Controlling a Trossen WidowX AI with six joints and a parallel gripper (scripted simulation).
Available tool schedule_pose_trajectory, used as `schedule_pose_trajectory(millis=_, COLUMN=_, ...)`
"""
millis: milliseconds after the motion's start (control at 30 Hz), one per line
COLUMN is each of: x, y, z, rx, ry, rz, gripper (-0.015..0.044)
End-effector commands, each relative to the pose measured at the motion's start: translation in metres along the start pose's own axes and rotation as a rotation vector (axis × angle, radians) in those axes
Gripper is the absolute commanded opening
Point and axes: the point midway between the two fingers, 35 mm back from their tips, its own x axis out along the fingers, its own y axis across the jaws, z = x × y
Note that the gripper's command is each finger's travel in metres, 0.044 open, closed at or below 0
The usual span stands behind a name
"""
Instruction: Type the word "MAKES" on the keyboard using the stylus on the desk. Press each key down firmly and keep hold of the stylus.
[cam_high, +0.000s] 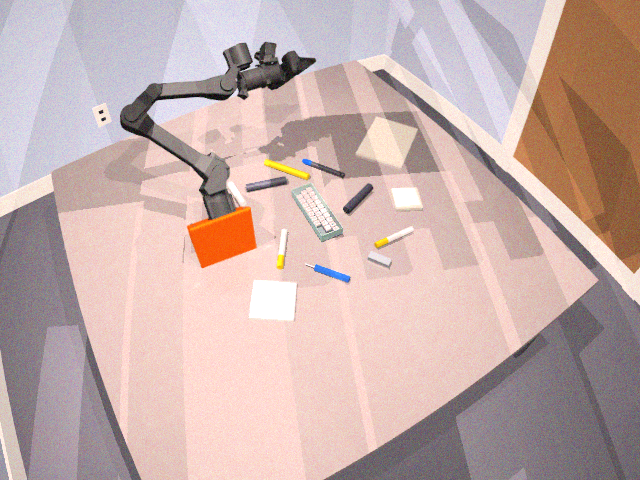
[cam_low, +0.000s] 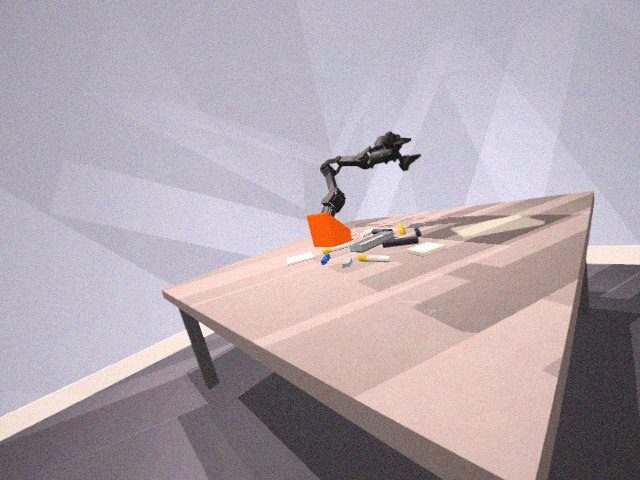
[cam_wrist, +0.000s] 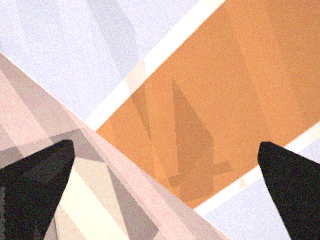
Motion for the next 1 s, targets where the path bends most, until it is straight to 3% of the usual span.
schedule_pose_trajectory(millis=0, x=0.001, y=0.0, z=-0.003, rx=-0.001, ry=0.011, rz=0.003, gripper=0.0414)
schedule_pose_trajectory(millis=267, x=0.027, y=0.009, z=-0.124, rx=0.025, ry=0.485, rz=0.159, gripper=0.0204)
schedule_pose_trajectory(millis=533, x=-0.003, y=0.022, z=-0.242, rx=0.227, ry=0.995, rz=0.343, gripper=0.0)
schedule_pose_trajectory(millis=767, x=-0.063, y=0.043, z=-0.309, rx=0.631, ry=1.429, rz=0.491, gripper=0.0)
schedule_pose_trajectory(millis=967, x=-0.068, y=0.045, z=-0.312, rx=0.678, ry=1.463, rz=0.501, gripper=0.0)
